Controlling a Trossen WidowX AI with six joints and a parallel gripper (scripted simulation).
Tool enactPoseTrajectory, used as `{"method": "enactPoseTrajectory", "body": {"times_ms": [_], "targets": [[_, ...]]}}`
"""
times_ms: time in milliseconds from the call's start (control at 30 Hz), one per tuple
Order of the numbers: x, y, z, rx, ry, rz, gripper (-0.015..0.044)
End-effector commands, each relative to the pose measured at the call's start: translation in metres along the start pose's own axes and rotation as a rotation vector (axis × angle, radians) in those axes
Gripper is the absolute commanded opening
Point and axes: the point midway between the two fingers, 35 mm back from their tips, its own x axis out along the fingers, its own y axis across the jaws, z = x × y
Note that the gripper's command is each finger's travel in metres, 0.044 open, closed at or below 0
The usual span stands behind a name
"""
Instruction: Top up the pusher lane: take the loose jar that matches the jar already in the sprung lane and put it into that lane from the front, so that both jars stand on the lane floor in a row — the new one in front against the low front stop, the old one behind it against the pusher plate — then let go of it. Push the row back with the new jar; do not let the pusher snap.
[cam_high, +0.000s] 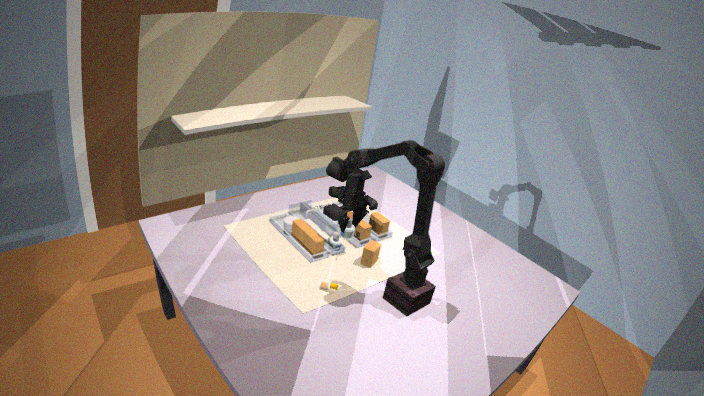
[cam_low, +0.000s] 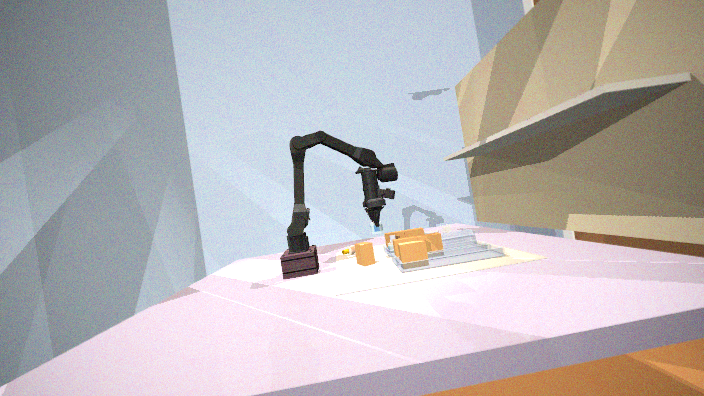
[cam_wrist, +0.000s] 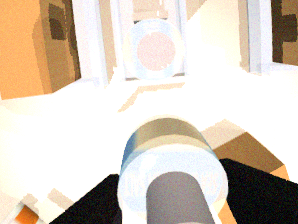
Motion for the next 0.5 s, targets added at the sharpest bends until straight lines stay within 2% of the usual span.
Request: {"method": "enactPoseTrajectory", "body": {"times_ms": [0, 133, 467], "targets": [[-0.014, 0.000, 0.000, 0.003, -0.013, -0.006, 0.0000], [-0.010, 0.000, 0.000, 0.004, -0.012, -0.006, 0.0000], [0.038, -0.001, 0.003, 0.040, -0.013, -0.006, 0.0000]]}}
